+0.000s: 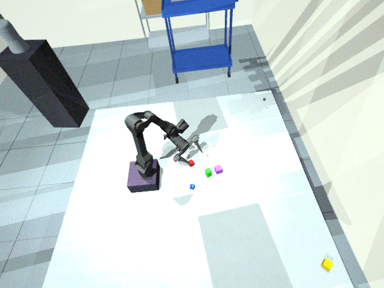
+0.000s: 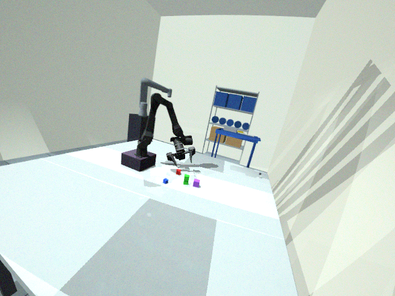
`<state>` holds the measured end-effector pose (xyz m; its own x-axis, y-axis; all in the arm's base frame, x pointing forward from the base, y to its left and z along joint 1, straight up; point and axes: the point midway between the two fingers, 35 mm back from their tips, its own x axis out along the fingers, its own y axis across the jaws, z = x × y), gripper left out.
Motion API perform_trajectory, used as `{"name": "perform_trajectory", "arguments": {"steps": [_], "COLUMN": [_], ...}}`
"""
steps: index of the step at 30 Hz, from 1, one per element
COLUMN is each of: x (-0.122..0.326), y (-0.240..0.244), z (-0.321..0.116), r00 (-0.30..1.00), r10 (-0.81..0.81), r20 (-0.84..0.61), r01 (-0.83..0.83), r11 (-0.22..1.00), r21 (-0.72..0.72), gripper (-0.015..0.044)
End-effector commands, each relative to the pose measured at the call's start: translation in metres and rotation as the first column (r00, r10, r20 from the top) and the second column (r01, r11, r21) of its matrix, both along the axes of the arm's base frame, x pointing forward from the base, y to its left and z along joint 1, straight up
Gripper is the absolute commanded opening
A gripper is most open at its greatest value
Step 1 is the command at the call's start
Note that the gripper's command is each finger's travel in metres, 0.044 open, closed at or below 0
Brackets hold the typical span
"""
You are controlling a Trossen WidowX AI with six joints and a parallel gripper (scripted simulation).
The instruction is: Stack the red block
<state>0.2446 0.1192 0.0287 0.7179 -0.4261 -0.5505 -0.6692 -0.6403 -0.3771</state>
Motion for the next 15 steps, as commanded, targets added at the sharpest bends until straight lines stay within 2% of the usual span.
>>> {"name": "perform_trajectory", "arguments": {"steps": [1,4,8,15], "x": [0.004,0.004,0.002,-0.009], "y": [0.000,-0.002,-0.004,-0.003], "z": [-0.004,-0.006,-0.006,0.000], "r00": [0.982,0.942,0.847,0.562], "r10": [-0.176,-0.300,-0.454,-0.630], "r20": [-0.074,-0.150,-0.277,-0.536], "r01": [0.188,0.335,0.531,0.801], "r11": [0.953,0.868,0.692,0.256], "r21": [0.239,0.367,0.490,0.540], "gripper": [0.0440,0.0440,0.0440,0.0440]}}
